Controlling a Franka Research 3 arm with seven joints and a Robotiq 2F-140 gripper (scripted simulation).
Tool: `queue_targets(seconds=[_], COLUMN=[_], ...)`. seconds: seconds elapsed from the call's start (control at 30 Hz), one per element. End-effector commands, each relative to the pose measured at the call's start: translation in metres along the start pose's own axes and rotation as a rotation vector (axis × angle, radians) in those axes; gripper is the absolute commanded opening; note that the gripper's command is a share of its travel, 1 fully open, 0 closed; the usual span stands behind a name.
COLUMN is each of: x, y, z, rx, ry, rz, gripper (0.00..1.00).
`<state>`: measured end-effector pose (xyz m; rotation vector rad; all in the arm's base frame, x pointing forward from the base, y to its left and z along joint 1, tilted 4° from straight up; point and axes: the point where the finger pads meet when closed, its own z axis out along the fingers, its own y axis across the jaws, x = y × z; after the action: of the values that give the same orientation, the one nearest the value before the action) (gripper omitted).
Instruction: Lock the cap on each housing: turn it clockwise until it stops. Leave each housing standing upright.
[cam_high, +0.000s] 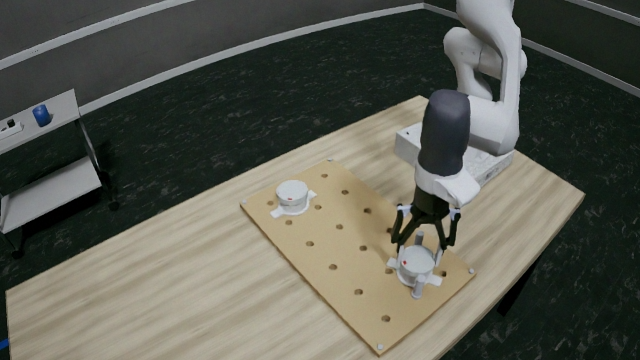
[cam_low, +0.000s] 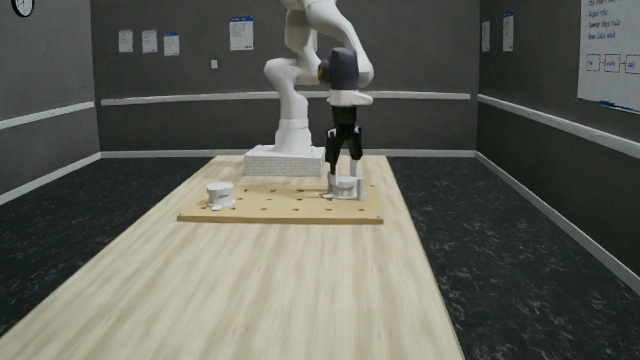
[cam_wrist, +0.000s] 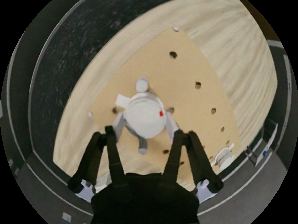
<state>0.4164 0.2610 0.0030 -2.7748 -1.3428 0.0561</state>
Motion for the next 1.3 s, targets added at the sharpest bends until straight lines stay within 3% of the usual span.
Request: queue_targets(seconds=[0.0, 0.67, 0.7, 1.27], x=[-0.0007, -0.0007, -0.0007, -0.0007], y=[-0.0042, -0.0042, -0.0042, -0.0042], z=[0.0016, 0.0016, 0.0016, 0.0016], rx=[0.003, 0.003, 0.003, 0.003], ry=[-0.003, -0.003, -0.003, -0.003], rz=[0.002, 0.002, 0.002, 0.002], gripper=[0.1, 0.1, 0.78, 0.78])
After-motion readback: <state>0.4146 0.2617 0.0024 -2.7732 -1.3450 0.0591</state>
